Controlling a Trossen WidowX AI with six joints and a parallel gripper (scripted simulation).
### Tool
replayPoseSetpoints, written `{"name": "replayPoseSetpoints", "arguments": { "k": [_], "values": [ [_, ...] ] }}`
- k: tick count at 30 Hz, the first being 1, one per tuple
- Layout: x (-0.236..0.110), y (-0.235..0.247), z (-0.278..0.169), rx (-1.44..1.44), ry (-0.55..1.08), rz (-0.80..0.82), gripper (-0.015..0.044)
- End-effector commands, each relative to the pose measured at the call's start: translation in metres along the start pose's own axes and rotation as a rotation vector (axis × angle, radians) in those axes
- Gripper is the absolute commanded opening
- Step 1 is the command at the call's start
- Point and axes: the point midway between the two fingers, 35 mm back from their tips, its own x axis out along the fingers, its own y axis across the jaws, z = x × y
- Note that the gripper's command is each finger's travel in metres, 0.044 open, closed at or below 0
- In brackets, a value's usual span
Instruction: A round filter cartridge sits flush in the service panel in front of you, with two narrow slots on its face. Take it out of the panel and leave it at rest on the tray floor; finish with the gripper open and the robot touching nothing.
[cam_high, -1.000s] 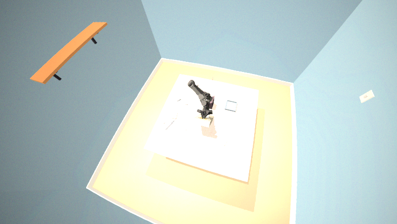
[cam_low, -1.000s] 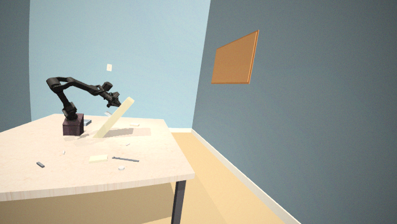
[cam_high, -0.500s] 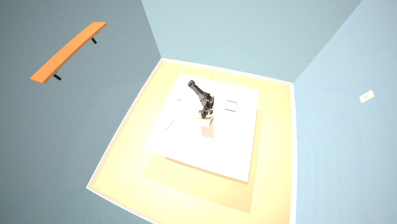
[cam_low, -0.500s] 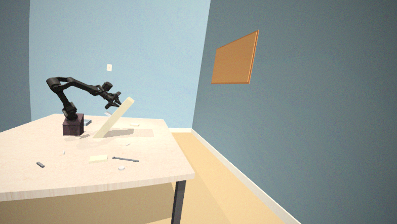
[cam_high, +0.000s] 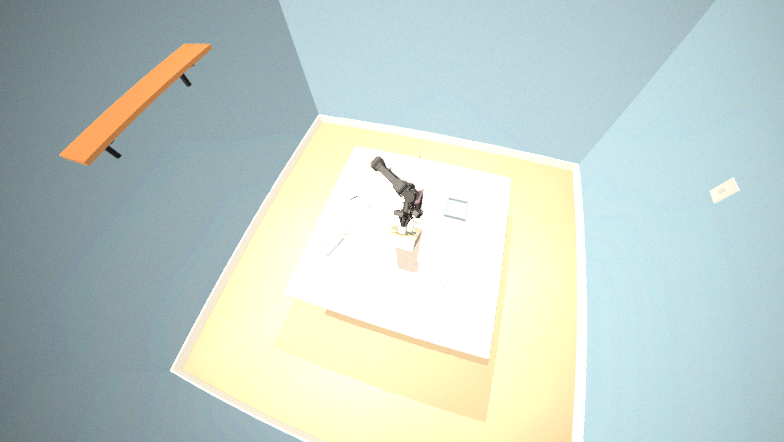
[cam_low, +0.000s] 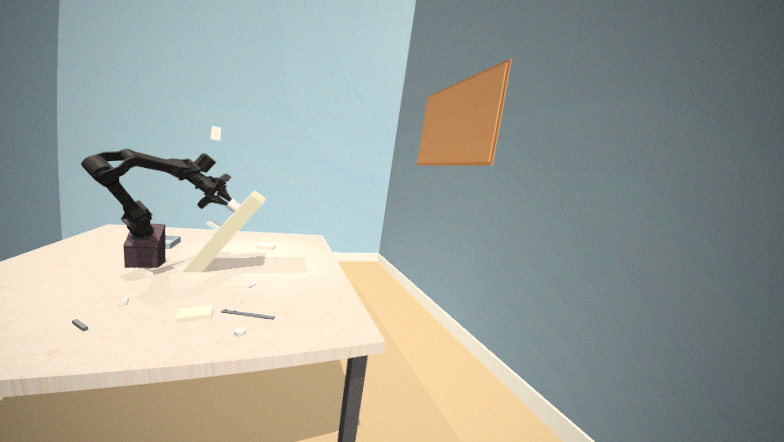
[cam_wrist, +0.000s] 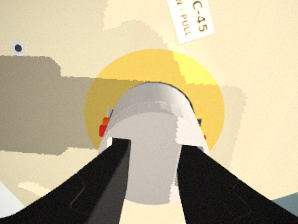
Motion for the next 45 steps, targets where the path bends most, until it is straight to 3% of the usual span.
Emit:
{"name": "replayPoseSetpoints", "arguments": {
  "k": [1, 9, 33, 37, 45],
  "values": [
    [-0.021, 0.001, -0.001, 0.011, -0.006, -0.008, 0.0],
    [-0.028, 0.002, -0.003, 0.017, -0.006, -0.013, 0.0],
    [-0.017, 0.072, -0.031, 0.015, -0.005, -0.012, 0.0],
    [-0.018, 0.066, -0.027, 0.013, -0.006, -0.008, 0.0105],
    [-0.018, 0.066, -0.027, 0.013, -0.006, -0.008, 0.0107]
  ]
}}
